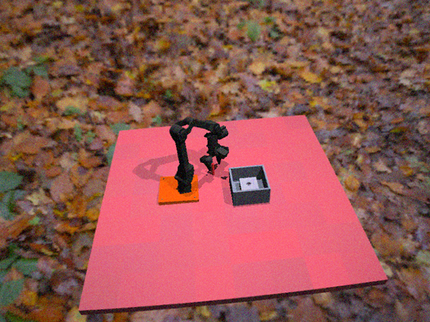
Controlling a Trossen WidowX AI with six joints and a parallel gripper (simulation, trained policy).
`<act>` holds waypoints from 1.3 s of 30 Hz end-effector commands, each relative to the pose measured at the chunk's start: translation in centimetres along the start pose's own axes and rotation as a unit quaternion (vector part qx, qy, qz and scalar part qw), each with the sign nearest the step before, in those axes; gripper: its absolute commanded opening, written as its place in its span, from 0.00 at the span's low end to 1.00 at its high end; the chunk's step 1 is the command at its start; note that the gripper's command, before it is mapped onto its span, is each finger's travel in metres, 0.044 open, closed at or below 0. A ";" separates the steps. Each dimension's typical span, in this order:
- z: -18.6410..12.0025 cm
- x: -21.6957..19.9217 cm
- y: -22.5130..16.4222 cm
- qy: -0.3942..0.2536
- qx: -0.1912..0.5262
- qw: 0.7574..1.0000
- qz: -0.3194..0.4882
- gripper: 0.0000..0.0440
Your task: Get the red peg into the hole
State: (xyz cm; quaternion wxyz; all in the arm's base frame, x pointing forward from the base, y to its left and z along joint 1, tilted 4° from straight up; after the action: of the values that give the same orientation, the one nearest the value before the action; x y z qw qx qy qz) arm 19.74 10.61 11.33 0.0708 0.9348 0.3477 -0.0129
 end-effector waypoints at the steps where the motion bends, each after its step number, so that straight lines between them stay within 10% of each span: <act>1: 0.9 -0.2 -0.1 -0.003 -0.009 1.000 -0.003 0.95; 17: 3.0 -0.7 -0.2 -0.041 -0.012 0.999 -0.013 0.06; 39: -5.9 -2.1 7.8 -0.001 -0.127 0.990 0.065 0.00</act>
State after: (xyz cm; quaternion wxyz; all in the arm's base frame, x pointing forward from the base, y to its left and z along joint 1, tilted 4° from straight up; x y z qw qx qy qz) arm 22.68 4.84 17.72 0.1829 0.9378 0.2938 0.0276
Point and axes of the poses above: the point midway between the two fingers, 35 mm back from their tips, its own z axis out along the fingers, its own x axis across the jaws, y = z × x, the point moved 4 cm from there along -z, back along the fingers
